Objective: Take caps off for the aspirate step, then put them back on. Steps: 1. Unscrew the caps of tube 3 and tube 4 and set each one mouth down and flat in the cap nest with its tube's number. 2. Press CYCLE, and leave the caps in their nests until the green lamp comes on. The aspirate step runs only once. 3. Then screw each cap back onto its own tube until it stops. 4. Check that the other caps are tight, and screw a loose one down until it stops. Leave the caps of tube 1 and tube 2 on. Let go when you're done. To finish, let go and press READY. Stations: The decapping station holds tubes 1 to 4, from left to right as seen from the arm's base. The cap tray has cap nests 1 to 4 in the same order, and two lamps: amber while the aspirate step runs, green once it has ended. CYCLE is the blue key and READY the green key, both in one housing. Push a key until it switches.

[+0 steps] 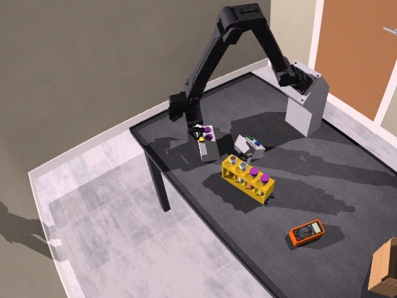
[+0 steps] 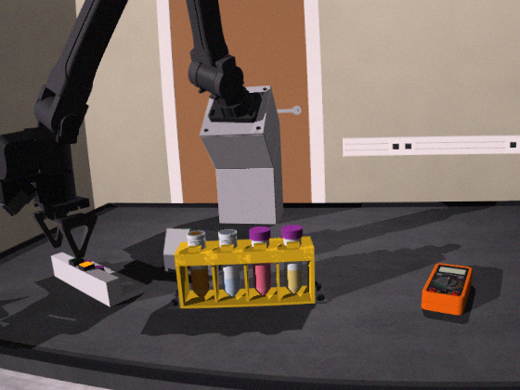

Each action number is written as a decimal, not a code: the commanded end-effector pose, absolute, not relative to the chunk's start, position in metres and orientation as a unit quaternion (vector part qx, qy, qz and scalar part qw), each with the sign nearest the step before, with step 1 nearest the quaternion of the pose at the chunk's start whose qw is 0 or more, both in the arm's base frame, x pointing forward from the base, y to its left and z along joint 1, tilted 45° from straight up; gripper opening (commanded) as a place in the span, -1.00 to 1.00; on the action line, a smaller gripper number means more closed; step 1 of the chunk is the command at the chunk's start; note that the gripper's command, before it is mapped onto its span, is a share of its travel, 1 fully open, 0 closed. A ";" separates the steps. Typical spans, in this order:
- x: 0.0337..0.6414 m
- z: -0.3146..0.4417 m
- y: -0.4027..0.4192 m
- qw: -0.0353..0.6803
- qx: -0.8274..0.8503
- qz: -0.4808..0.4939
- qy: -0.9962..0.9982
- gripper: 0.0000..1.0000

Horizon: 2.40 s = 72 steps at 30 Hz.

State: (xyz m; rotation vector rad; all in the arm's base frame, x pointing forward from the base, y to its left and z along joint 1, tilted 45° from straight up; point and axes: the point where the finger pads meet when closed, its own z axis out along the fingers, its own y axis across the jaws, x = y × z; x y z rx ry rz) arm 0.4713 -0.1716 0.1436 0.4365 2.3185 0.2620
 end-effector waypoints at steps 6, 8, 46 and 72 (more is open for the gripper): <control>0.468 0.148 -0.162 0.376 0.155 0.101 0.908 1.00; 0.472 0.149 -0.172 0.379 0.165 0.100 0.905 1.00; 0.472 0.149 -0.172 0.379 0.165 0.100 0.905 1.00; 0.472 0.149 -0.172 0.379 0.165 0.100 0.905 1.00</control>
